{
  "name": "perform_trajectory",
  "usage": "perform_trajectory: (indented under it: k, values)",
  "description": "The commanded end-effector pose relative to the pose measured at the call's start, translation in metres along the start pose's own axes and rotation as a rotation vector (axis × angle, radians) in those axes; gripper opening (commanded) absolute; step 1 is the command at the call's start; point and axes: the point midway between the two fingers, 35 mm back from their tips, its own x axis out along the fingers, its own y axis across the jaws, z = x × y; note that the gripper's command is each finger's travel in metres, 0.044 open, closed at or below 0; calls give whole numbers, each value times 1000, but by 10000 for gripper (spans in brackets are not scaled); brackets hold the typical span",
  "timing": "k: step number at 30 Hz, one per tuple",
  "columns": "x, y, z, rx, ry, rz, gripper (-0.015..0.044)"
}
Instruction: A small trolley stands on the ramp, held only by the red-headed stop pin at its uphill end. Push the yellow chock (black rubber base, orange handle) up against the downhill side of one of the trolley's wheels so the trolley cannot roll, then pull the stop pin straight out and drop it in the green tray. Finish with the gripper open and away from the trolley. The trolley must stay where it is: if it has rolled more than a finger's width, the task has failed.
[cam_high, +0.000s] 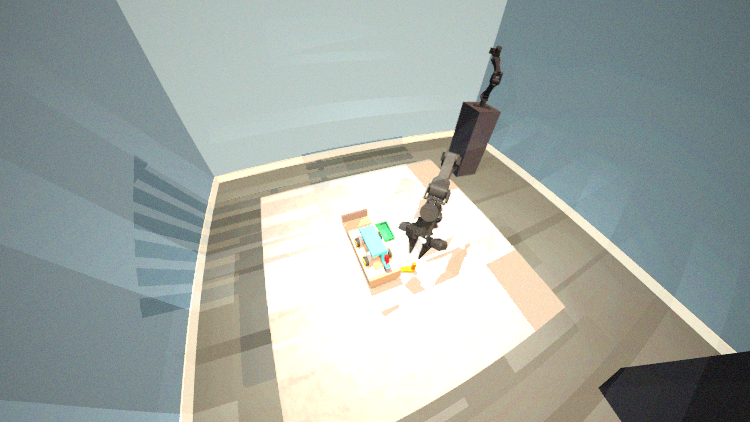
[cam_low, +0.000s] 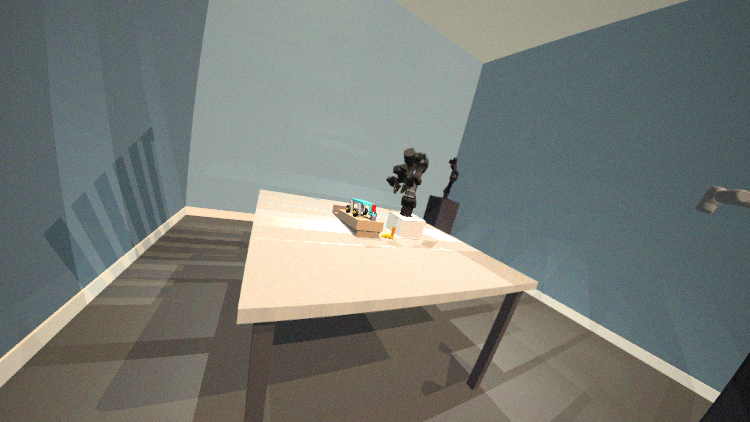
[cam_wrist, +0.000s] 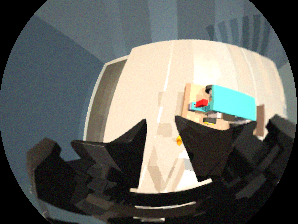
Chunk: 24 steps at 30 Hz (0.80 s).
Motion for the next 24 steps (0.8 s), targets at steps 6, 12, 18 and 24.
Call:
perform_trajectory:
  k: [6, 12, 18, 24]
  values:
    - [42, -23, -58, -447, 325, -79, 190]
    - [57, -41, -99, -744, 570, -53, 190]
    - [61, -48, -116, -861, 674, -23, 190]
    - [66, -50, -119, -861, 674, -23, 190]
